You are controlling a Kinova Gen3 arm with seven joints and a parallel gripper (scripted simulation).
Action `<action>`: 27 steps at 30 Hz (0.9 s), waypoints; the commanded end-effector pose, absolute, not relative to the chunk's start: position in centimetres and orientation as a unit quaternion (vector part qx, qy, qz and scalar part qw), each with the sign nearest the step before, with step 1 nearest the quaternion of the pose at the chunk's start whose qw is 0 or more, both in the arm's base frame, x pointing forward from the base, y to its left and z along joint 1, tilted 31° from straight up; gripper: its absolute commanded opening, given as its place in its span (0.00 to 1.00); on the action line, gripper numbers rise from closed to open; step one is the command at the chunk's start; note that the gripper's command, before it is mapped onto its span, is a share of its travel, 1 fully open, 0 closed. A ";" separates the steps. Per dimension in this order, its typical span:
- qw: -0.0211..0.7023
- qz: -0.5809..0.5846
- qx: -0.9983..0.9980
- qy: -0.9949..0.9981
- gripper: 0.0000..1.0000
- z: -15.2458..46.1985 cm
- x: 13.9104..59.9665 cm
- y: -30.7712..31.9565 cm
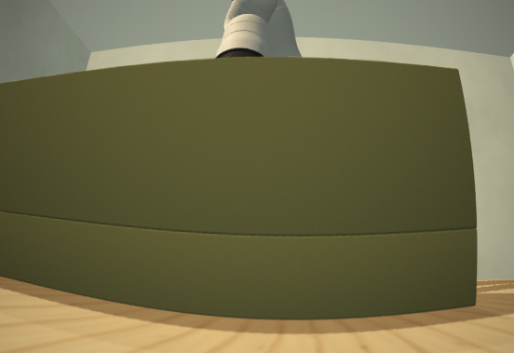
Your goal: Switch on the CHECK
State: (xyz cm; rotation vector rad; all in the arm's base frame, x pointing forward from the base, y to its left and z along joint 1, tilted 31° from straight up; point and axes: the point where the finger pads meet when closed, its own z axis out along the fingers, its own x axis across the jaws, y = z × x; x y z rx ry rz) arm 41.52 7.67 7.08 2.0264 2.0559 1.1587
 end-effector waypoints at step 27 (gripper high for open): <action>0.015 0.373 0.653 0.659 0.00 7.6 40.3 7.2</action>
